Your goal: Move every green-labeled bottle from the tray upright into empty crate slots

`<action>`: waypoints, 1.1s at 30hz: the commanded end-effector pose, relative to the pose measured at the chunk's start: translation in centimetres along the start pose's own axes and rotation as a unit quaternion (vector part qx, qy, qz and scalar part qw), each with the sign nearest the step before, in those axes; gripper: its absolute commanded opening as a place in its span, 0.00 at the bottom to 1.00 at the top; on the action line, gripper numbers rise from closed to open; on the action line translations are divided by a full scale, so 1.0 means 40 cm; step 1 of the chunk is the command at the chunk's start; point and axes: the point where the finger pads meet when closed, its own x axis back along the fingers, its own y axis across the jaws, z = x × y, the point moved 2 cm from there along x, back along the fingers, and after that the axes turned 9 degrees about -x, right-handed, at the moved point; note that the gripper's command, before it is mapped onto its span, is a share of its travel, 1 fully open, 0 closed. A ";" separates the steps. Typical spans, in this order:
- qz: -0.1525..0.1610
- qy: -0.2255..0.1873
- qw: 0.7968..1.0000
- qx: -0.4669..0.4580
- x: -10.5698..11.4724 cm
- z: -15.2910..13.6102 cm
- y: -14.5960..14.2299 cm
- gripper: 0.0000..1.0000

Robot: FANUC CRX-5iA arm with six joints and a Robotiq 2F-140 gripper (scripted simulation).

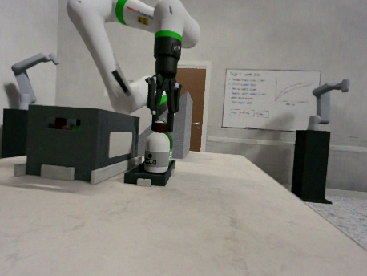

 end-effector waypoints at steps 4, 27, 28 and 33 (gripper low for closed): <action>0.000 -0.001 1.000 0.000 0.002 -0.002 0.000 0.44; 0.000 -0.001 1.000 0.000 0.002 -0.002 0.000 0.10; 0.000 -0.001 1.000 0.000 0.002 -0.002 0.000 0.10; 0.000 -0.001 1.000 0.000 0.002 -0.002 0.000 0.10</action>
